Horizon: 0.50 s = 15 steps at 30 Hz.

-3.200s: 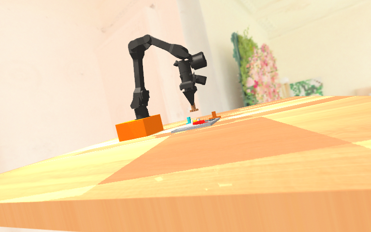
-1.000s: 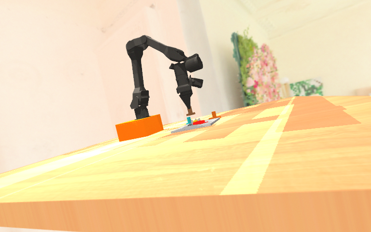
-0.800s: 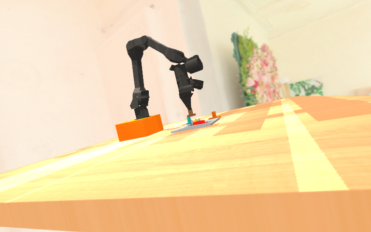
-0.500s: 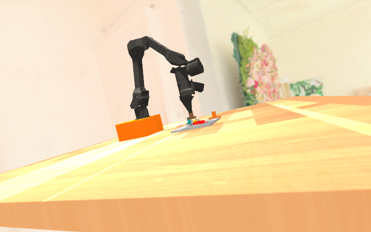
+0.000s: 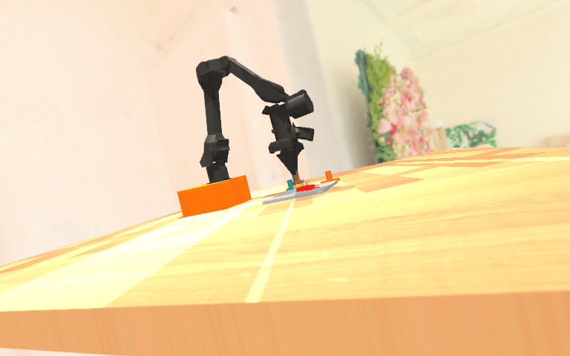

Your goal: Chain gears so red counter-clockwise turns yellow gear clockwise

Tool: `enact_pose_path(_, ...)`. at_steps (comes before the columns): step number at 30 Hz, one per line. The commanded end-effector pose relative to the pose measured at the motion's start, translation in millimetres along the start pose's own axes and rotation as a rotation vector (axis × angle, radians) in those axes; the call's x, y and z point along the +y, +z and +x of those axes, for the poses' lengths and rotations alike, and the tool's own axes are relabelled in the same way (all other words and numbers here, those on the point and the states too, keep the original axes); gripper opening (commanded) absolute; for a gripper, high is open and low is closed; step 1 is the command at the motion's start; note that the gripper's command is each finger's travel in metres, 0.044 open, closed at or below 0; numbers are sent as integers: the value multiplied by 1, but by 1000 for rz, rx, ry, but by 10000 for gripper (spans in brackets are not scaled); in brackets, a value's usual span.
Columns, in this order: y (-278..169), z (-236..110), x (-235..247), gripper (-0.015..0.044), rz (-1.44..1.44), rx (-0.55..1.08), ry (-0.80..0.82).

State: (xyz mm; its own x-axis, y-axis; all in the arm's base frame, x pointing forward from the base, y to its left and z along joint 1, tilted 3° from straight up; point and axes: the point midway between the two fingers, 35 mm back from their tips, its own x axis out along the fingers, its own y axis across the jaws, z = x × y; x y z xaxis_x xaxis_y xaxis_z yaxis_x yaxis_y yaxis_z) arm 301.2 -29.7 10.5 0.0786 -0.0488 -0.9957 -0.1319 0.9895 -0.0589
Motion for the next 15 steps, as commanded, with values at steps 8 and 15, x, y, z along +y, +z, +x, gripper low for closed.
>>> enact_pose_path(8, -5, -2, 2, 0, 29, 29, 9)
enact_pose_path(15, -5, -3, 3, 0, -141, 28, 12)
